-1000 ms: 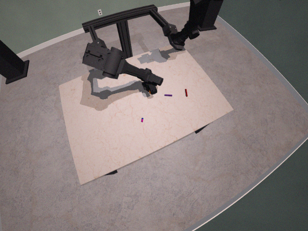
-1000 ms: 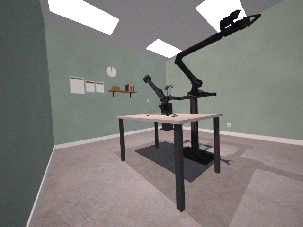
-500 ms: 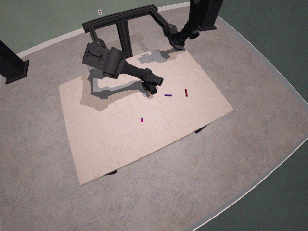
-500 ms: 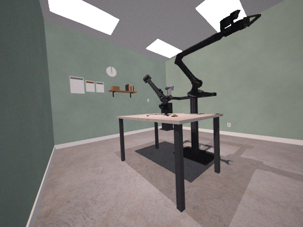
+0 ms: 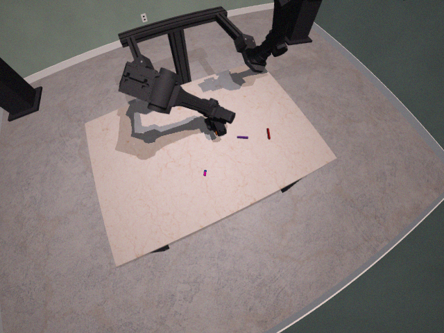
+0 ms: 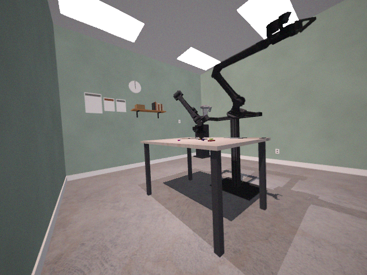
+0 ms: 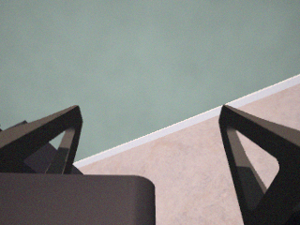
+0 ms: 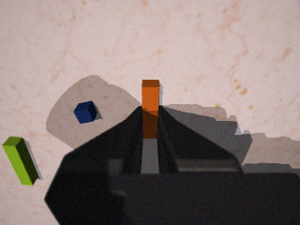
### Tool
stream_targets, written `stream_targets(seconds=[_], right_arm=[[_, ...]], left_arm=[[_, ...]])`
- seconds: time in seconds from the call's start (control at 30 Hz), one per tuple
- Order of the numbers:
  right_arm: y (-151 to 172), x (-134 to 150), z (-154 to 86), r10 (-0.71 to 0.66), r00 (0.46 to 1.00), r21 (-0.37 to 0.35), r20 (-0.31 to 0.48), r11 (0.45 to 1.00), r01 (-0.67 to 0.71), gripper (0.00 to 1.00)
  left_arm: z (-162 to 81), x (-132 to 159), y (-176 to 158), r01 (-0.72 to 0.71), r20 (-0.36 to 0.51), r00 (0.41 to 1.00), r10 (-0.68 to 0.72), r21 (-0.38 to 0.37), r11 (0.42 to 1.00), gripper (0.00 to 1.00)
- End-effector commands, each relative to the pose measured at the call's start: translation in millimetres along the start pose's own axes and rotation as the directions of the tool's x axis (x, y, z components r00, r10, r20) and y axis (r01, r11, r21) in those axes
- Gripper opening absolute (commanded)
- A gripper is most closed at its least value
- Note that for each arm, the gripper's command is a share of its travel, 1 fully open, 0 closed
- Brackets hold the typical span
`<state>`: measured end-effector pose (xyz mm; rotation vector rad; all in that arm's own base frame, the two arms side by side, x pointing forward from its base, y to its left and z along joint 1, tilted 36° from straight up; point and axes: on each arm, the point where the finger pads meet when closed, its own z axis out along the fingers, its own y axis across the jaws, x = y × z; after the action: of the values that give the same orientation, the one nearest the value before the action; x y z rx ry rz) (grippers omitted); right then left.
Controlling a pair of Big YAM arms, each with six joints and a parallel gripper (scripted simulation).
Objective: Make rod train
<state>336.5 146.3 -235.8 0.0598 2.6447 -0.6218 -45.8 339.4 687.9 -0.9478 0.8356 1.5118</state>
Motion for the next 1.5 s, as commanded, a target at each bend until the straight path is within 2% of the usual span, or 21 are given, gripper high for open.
stream_targets(seconds=[0.0,0.2,0.27,0.4,0.7,0.83,0.97,1.0,1.27,1.3,1.33,1.4,1.47], right_arm=[[-3.8,2.7,9.6,-0.006,1.000,0.011,-0.011,1.000,0.006,0.04],[-5.5,7.8,6.4,-0.024,0.999,0.020,-0.021,0.999,0.025,0.04],[2.8,0.5,-12.9,-0.010,1.000,-0.005,0.007,1.000,0.010,0.04],[2.7,0.5,-21.5,-0.010,1.000,-0.005,0.007,1.000,0.010,0.04],[9.4,-5.2,-86.2,0.001,1.000,-0.018,0.014,1.000,-0.001,0.04],[8.0,-3.5,-103.9,-0.001,1.000,-0.016,0.011,1.000,0.001,0.04],[8.1,-3.5,-107.2,-0.001,1.000,-0.017,0.011,1.000,0.001,0.04],[-3.0,1.6,-91.2,0.008,1.000,0.020,-0.019,1.000,-0.007,0.04],[-0.4,-1.1,-91.4,0.016,1.000,0.011,-0.013,1.000,-0.016,0.04],[2.1,-7.1,-92.4,0.023,1.000,0.009,-0.013,1.000,-0.023,0.04],[3.2,-24.9,-102.2,0.052,0.999,-0.013,-0.001,0.999,-0.052,0.04],[-3.7,-55.1,-102.8,0.090,0.996,-0.018,-0.007,0.996,-0.090,0.04],[-9.0,-71.9,-103.1,0.122,0.993,-0.020,-0.009,0.992,-0.122,0.04]], left_arm=[[-2.9,-0.1,4.6,0.004,-0.007,1.000,-0.004,-0.012,1.000,1.00],[-2.9,-0.1,4.6,0.004,-0.007,1.000,-0.004,-0.012,1.000,1.00],[-2.9,-0.1,4.6,0.004,-0.007,1.000,-0.004,-0.012,1.000,1.00],[-2.9,-0.1,4.6,0.004,-0.007,1.000,-0.004,-0.012,1.000,1.00],[-2.9,-0.1,4.6,0.004,-0.007,1.000,-0.004,-0.012,1.000,1.00],[-2.9,-0.1,4.6,0.004,-0.007,1.000,-0.004,-0.012,1.000,1.00],[-2.9,-0.1,4.6,0.004,-0.007,1.000,-0.004,-0.012,1.000,1.00],[-2.9,-0.1,4.6,0.004,-0.007,1.000,-0.004,-0.012,1.000,1.00],[-2.9,-0.1,4.6,0.004,-0.007,1.000,-0.004,-0.012,1.000,1.00],[-2.9,-0.1,4.6,0.004,-0.007,1.000,-0.004,-0.012,1.000,1.00],[-2.9,-0.1,4.6,0.004,-0.007,1.000,-0.004,-0.012,1.000,1.00],[-2.9,-0.1,4.6,0.004,-0.007,1.000,-0.004,-0.012,1.000,1.00],[-2.9,-0.1,4.6,0.004,-0.007,1.000,-0.004,-0.012,1.000,1.00]])
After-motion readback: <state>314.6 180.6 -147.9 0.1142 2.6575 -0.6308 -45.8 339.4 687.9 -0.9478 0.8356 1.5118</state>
